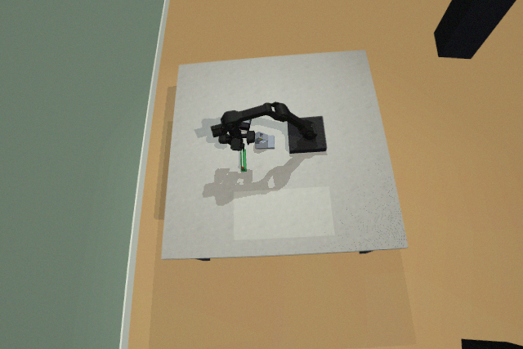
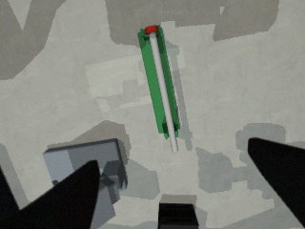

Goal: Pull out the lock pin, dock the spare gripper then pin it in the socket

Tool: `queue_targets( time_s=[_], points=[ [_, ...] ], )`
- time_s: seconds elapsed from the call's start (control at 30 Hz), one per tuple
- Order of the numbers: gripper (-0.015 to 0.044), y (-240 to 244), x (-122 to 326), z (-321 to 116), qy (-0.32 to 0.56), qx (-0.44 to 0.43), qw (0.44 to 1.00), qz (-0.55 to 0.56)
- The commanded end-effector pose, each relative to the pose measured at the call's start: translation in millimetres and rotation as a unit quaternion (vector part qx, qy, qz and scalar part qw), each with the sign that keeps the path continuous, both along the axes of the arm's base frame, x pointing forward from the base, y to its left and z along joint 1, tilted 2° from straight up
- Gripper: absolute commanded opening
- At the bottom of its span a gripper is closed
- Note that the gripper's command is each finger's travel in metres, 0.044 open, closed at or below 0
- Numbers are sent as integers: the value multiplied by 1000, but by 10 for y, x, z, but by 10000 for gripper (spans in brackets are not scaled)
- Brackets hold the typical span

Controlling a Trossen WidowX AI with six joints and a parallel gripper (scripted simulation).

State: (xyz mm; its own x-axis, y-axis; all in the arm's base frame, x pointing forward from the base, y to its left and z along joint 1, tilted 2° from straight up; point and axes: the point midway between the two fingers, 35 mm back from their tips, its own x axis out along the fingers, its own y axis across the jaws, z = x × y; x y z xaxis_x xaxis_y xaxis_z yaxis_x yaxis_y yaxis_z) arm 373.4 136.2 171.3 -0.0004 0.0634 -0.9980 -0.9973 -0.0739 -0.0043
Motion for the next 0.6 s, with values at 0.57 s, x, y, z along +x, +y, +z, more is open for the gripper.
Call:
queue_targets(
  time_s=[0.57],
  points=[
    [440,-1298,212,-238,-118,-75,507,-851]
  ],
)
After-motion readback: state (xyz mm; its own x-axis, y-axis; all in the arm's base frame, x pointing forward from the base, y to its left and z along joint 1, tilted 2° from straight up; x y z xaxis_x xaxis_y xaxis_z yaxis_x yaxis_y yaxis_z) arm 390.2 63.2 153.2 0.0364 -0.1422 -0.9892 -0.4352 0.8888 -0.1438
